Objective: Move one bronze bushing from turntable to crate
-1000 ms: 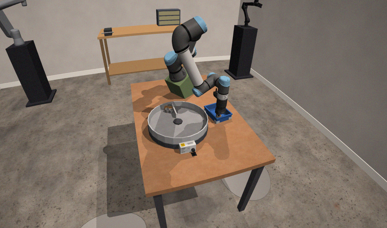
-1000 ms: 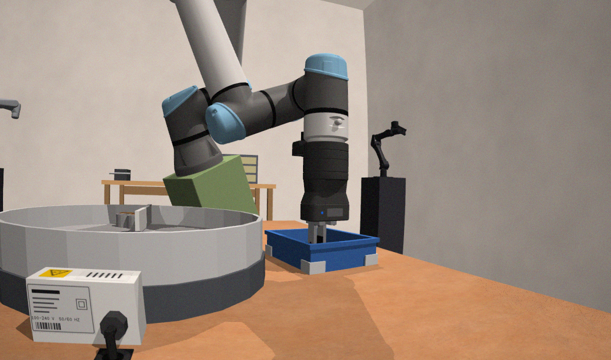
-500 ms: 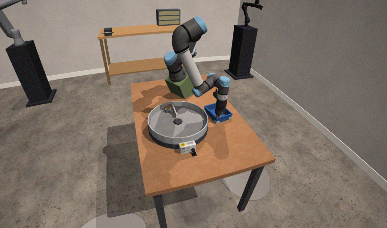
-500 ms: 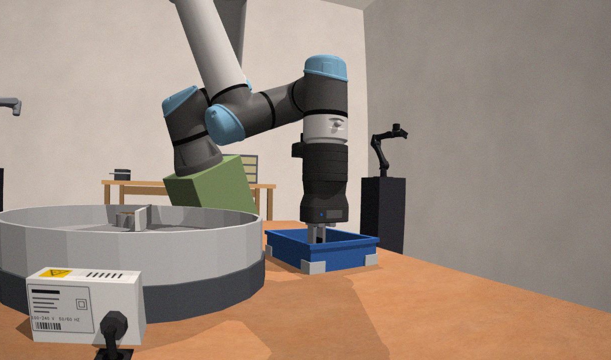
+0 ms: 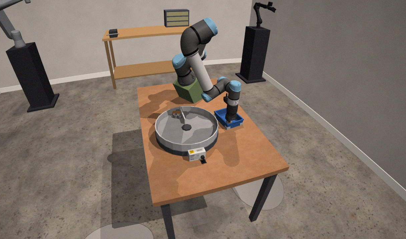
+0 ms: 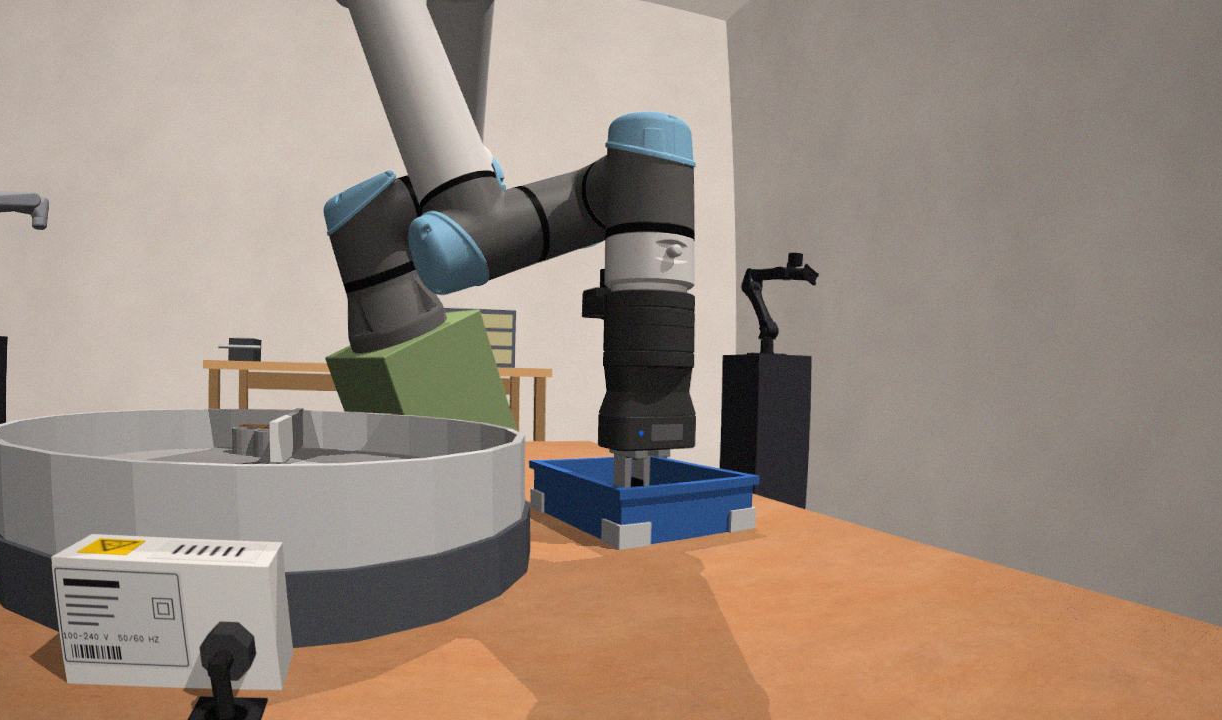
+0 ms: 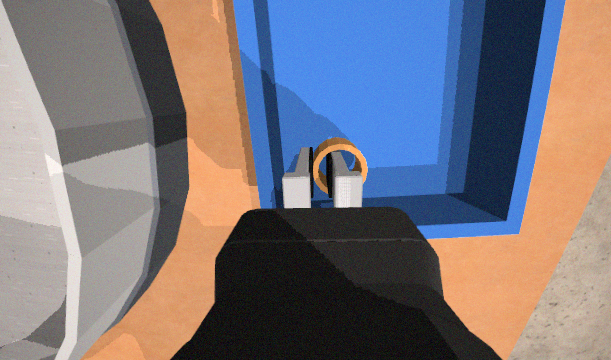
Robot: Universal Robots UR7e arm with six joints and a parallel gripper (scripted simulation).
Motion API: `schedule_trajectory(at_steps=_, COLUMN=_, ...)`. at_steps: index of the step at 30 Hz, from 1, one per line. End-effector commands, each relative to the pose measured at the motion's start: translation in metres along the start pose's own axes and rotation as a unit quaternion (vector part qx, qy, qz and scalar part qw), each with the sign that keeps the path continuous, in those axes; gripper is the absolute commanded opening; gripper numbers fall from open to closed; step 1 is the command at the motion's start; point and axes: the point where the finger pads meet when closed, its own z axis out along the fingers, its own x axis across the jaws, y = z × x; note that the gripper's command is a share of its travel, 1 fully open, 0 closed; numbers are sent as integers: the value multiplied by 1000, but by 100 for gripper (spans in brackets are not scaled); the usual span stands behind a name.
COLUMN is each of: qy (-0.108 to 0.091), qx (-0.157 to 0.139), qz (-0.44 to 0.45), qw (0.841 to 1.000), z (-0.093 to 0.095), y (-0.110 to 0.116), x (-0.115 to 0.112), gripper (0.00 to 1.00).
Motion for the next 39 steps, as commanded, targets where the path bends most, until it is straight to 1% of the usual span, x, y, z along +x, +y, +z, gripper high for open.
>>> schedule_trajectory(at_steps=1, qy=1, qx=0, qz=2, qw=1000, z=3, y=0, x=0, gripper=0)
schedule_trajectory(at_steps=29, qy=1, qx=0, qz=2, qw=1000, z=6, y=0, x=1, gripper=0)
schedule_trajectory(at_steps=30, qy=1, qx=0, qz=1, qw=1000, z=5, y=-1, x=1, gripper=42)
schedule_trajectory(at_steps=39, qy=1, qx=0, qz=1, qw=1000, z=5, y=-1, x=1, gripper=42)
